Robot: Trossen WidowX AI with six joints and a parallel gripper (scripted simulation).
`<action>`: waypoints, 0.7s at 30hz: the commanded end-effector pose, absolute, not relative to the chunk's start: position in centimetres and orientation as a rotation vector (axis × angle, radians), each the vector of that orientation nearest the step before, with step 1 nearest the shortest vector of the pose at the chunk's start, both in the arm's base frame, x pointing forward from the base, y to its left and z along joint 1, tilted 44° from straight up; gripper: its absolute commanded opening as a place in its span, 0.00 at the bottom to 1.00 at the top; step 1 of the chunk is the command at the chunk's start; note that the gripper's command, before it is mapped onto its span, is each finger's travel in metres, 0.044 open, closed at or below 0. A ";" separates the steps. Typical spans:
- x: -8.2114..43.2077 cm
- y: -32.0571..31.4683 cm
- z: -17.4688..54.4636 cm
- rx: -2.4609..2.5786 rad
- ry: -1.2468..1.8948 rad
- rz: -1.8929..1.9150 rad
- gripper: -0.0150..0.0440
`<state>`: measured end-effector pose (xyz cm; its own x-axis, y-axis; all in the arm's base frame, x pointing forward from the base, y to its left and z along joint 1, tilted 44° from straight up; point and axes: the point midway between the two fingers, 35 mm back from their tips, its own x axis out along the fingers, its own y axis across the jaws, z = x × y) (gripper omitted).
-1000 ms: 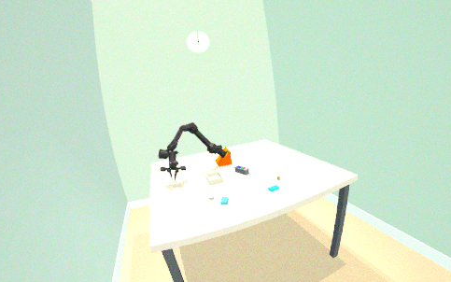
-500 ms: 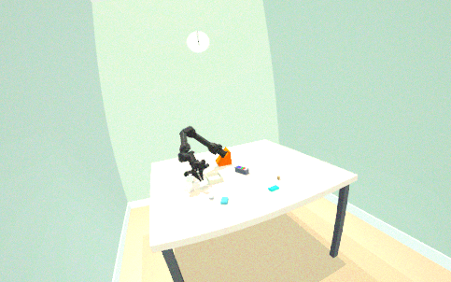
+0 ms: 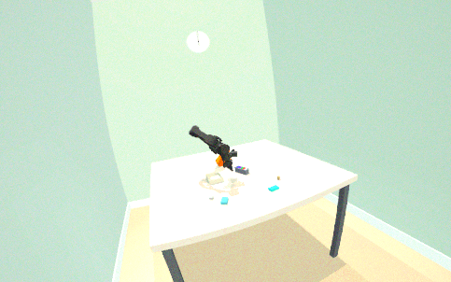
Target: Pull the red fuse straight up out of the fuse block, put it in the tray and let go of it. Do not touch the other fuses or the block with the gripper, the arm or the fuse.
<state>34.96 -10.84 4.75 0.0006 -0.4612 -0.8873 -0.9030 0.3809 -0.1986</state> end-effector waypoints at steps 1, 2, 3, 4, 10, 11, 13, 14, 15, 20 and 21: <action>33.1 -5.5 1.0 -1.478 1.753 0.841 0.37; 32.6 -4.4 0.3 -1.542 1.778 0.912 0.37; 32.0 -3.4 -0.3 -1.608 1.801 0.983 0.37; 31.7 -2.3 -1.1 -1.668 1.820 1.045 0.37; 31.1 -0.7 -2.2 -1.762 1.847 1.138 0.37; 31.1 -0.7 -2.2 -1.762 1.847 1.138 0.37; 31.1 -0.7 -2.2 -1.762 1.847 1.138 0.37; 31.0 -0.6 -2.2 -1.762 1.847 1.138 0.37; 31.0 -0.6 -2.2 -1.762 1.847 1.138 0.37; 30.9 -0.8 -2.4 -1.762 1.847 1.138 0.37; 30.9 -0.8 -2.4 -1.762 1.847 1.138 0.37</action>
<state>31.01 -0.69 -2.24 -0.1694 -0.6649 -0.7275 -0.9495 -0.0878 0.3014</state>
